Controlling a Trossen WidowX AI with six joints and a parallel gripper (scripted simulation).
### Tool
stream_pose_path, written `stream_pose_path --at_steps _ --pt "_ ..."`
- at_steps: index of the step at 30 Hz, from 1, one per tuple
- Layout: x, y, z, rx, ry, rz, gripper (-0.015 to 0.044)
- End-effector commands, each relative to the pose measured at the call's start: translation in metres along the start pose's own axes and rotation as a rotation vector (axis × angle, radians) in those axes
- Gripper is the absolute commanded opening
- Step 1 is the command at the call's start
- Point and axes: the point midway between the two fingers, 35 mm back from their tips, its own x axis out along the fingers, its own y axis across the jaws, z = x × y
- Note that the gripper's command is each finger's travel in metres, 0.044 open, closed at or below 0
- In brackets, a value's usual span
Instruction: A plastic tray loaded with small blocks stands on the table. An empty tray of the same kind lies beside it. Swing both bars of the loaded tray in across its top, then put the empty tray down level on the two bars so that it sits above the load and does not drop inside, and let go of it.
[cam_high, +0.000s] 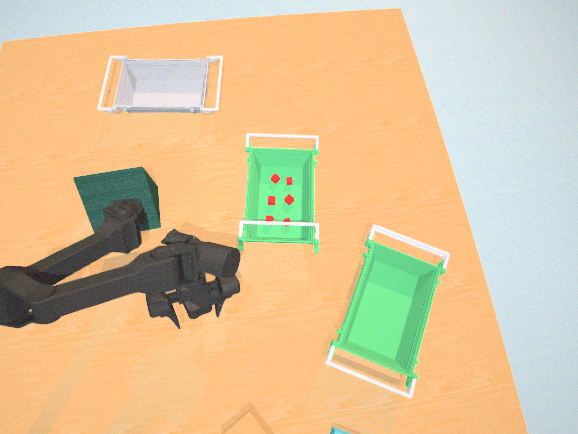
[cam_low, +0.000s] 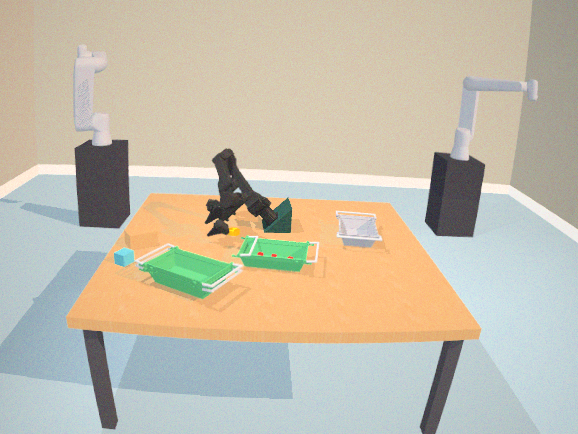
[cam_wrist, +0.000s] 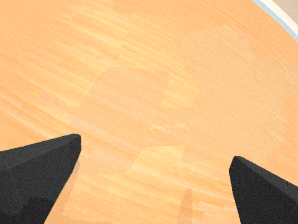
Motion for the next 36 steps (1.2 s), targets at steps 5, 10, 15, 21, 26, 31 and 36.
stream_pose_path --at_steps 5,10,15,21,26,31,36 --pt "0.0 0.0 0.0 0.0 0.0 0.0 0.0269" --pt "0.0 0.0 0.0 0.0 0.0 0.0 0.0138" --pt "0.0 0.0 0.0 0.0 0.0 0.0 0.0084" --pt "0.0 0.0 0.0 0.0 0.0 0.0 0.0084" --pt "0.0 0.0 0.0 0.0 0.0 0.0 0.0084" --pt "0.0 0.0 0.0 0.0 0.0 0.0 0.0084" --pt "0.0 0.0 0.0 0.0 0.0 0.0 0.0084"
